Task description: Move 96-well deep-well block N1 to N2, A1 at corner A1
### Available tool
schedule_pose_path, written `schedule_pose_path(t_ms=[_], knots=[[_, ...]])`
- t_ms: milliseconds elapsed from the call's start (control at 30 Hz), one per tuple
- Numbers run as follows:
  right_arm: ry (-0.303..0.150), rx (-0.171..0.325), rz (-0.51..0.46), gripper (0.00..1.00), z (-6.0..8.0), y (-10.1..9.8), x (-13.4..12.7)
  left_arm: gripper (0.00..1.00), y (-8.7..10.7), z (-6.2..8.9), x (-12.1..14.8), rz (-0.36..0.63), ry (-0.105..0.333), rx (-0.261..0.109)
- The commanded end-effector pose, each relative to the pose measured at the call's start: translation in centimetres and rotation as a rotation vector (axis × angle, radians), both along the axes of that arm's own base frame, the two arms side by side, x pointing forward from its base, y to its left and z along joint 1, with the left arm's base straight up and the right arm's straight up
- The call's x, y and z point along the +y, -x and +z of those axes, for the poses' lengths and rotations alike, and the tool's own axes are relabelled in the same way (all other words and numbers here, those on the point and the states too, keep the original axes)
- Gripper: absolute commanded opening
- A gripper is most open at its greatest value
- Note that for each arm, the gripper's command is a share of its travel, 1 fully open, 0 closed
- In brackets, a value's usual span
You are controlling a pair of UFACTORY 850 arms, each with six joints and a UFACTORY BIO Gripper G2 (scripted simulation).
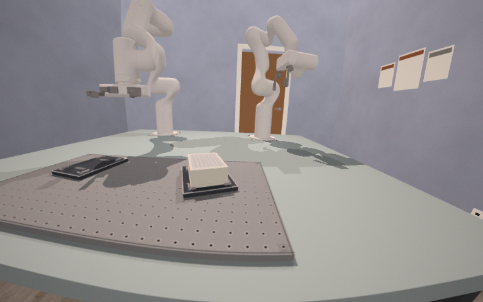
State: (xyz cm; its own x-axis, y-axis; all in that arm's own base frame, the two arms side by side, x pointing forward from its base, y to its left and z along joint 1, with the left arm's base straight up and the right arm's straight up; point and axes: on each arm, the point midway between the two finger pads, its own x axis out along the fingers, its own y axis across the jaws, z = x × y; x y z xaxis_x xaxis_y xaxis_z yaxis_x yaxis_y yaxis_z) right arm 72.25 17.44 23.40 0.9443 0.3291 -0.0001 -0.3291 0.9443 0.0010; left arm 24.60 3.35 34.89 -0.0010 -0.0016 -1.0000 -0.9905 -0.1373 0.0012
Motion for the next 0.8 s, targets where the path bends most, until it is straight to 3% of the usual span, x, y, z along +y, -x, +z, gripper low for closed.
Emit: schedule_pose_path(t_ms=[0,767], knots=[[0.000,-0.003,-0.001,0.37,-0.5,-0.6,1.7,1.00,0.0,0.0,0.0,0.000,-0.001,-0.001],[0.000,-0.003,-0.001,0.37,-4.1,-3.0,11.3,1.00,0.0,0.0,0.0,0.000,-0.001,-0.001]])
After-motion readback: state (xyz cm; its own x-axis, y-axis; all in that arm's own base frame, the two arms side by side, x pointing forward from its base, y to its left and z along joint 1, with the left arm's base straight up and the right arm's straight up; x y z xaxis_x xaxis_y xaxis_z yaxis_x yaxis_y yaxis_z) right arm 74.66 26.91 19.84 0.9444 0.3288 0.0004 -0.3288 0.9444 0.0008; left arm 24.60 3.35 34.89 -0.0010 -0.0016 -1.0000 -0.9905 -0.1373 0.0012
